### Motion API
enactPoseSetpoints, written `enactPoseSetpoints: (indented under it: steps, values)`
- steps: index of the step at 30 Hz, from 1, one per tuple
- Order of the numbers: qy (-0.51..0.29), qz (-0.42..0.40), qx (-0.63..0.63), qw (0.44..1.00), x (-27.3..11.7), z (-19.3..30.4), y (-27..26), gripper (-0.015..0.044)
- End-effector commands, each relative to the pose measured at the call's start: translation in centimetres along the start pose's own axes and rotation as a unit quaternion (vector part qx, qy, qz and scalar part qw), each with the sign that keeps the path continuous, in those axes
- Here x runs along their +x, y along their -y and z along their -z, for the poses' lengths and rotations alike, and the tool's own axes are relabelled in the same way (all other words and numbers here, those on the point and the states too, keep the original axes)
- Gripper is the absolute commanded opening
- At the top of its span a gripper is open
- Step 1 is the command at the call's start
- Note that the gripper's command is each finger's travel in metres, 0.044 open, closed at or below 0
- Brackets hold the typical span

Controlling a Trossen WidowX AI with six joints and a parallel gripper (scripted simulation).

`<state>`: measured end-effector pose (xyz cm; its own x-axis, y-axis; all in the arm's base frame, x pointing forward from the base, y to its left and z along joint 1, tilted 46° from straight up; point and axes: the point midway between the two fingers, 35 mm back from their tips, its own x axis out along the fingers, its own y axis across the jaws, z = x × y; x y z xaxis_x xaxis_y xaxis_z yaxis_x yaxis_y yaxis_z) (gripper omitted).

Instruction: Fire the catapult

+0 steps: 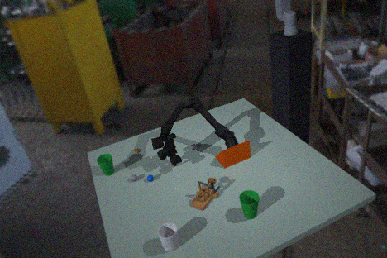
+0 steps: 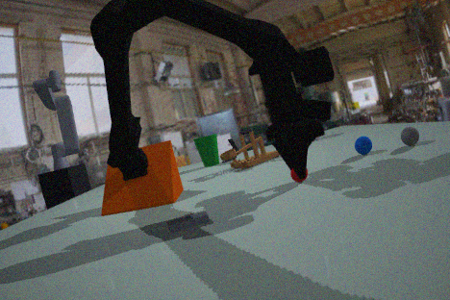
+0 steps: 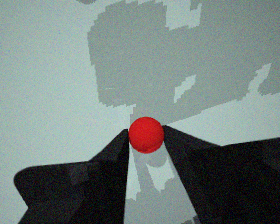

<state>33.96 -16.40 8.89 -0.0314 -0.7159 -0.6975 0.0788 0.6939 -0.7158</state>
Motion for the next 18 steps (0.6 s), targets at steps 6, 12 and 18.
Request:
enactPoseSetpoints:
  steps: [6,12,18]
  values:
    - [0.000,-0.004,-0.001,1.000,-3.5,-0.3,-0.1,0.0000]
    - [0.000,-0.006,-0.002,1.000,-7.5,-0.2,0.0,0.0000]
    - [-0.001,-0.004,-0.002,1.000,-11.5,0.5,0.3,0.0000]
